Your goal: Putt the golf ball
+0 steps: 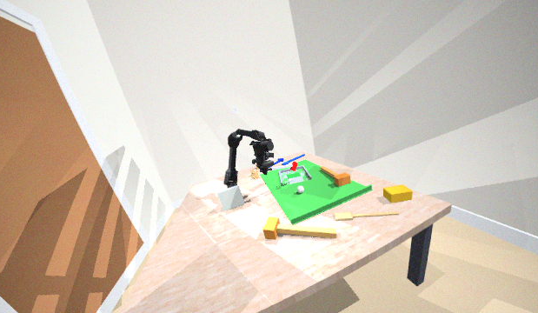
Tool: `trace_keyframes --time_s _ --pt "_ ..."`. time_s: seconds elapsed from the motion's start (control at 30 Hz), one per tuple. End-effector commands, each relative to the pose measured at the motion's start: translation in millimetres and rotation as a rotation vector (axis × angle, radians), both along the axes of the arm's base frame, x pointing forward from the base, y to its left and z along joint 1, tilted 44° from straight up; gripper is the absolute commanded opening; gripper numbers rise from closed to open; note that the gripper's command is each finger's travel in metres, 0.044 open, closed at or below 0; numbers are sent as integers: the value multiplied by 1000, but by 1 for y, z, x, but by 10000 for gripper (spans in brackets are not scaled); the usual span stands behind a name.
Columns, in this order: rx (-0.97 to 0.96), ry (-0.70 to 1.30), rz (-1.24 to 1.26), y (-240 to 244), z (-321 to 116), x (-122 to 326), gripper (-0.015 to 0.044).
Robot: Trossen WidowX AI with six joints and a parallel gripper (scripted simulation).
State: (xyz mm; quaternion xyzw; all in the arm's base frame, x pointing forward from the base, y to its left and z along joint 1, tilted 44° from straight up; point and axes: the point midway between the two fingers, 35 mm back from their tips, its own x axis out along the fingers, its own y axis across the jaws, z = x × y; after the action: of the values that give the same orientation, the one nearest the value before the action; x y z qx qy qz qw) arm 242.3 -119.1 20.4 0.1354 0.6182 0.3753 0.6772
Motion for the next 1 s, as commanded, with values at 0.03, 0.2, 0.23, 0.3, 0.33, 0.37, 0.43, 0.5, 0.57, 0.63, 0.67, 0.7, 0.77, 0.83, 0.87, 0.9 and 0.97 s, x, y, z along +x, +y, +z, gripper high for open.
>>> trace_keyframes --time_s 0.03,0.2,0.23,0.3,0.33,0.37,0.43,0.5,0.57,0.63,0.67,0.7,0.77,0.83,0.87,0.9,0.97 --pt "-18 146 -147 -27 -25 -16 0" --pt "-32 290 -287 -50 -49 -37 0" --pt "-34 319 -315 -54 -54 -42 0" --pt "-37 372 -365 -62 -62 -51 0" --pt "-38 386 -378 -63 -65 -53 0" --pt "-39 390 -383 -64 -66 -54 0" --pt "-39 390 -383 -64 -66 -54 0" --pt "-39 390 -383 -64 -66 -54 0" --pt "-39 390 -383 -61 -69 -54 0" --pt "-38 390 -383 -57 -73 -54 0" --pt "-38 390 -383 -55 -76 -54 0" --pt "-38 390 -383 -52 -79 -55 0" --pt "-38 390 -383 -47 -85 -55 0" --pt "-38 390 -383 -41 -91 -56 0" --pt "-38 390 -383 -39 -93 -56 0" --pt "-38 390 -383 -37 -95 -57 0" --pt "-38 390 -383 -37 -95 -57 0"
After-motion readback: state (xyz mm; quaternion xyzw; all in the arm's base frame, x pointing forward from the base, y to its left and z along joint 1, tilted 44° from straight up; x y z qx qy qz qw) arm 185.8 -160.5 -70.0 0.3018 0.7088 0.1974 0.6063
